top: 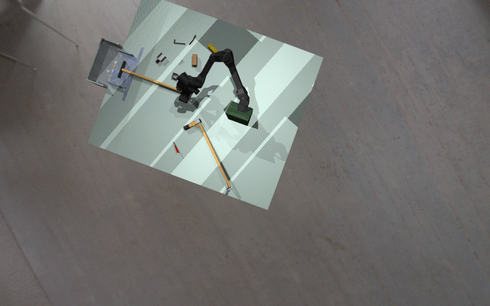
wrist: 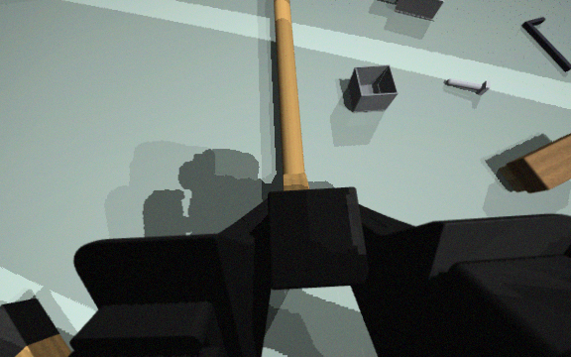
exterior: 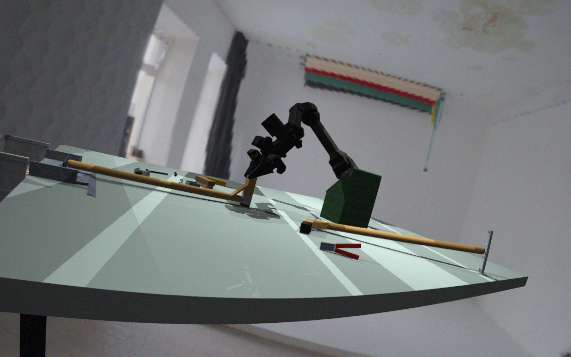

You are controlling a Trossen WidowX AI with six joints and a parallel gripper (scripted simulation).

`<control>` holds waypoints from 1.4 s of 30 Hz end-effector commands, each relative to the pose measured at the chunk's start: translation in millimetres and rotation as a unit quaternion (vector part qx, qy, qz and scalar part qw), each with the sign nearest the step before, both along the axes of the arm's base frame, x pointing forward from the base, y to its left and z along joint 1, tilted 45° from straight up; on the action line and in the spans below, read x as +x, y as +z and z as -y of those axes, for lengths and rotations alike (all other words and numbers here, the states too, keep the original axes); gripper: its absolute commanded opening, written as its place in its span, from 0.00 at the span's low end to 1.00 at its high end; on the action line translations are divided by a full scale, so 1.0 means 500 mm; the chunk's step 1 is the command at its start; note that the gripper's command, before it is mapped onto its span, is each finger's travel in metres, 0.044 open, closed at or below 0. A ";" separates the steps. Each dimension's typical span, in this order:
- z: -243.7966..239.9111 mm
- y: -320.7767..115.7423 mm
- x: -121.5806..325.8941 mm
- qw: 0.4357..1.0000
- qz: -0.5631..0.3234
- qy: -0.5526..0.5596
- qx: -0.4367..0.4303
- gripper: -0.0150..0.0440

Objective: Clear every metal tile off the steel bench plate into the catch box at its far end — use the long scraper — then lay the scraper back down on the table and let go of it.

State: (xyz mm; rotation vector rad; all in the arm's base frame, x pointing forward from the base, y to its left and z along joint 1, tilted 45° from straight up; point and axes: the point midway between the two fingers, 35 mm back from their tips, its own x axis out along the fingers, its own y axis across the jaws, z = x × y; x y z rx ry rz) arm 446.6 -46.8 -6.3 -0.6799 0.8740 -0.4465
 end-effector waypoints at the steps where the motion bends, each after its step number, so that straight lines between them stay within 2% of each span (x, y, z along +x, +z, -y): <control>1: -0.004 0.007 0.019 1.000 0.004 0.004 0.001 0.25; 42: 0.009 0.013 0.140 1.000 0.006 0.004 0.000 0.25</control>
